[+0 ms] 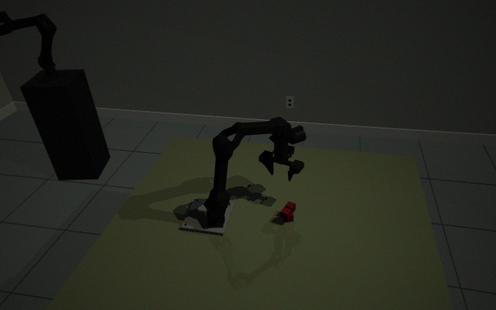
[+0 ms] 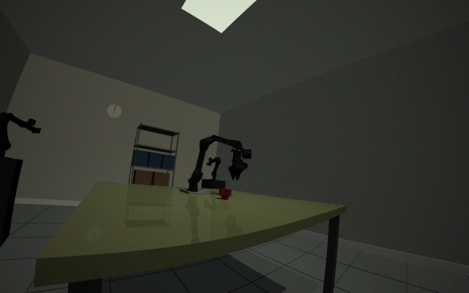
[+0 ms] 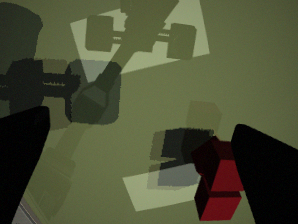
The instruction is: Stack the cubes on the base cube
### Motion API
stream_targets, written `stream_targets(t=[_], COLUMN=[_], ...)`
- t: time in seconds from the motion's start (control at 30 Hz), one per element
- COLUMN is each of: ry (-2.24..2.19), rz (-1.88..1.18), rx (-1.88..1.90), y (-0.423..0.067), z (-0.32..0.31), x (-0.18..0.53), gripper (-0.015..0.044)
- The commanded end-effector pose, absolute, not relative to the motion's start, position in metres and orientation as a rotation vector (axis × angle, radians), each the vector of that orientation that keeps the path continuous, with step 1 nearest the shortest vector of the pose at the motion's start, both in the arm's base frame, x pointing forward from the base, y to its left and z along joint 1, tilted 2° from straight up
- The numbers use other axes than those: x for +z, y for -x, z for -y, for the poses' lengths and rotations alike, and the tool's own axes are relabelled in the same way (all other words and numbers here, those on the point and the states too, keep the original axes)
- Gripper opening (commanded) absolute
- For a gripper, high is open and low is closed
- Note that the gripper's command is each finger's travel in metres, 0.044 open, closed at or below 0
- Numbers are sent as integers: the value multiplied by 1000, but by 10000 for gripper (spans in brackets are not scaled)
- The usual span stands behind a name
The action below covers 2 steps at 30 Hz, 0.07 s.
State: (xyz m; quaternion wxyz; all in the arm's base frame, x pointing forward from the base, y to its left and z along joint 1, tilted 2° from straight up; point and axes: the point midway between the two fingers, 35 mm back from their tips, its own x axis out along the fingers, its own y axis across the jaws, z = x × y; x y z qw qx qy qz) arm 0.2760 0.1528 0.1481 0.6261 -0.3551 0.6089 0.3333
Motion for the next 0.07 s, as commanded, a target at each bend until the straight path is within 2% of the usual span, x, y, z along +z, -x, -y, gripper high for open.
stream_targets(t=[0.0, 0.03], ry=[811, 811], rz=[-1401, -1401], rx=[761, 761], y=[-275, -275], z=[-153, -153], x=[148, 148], gripper=[400, 400])
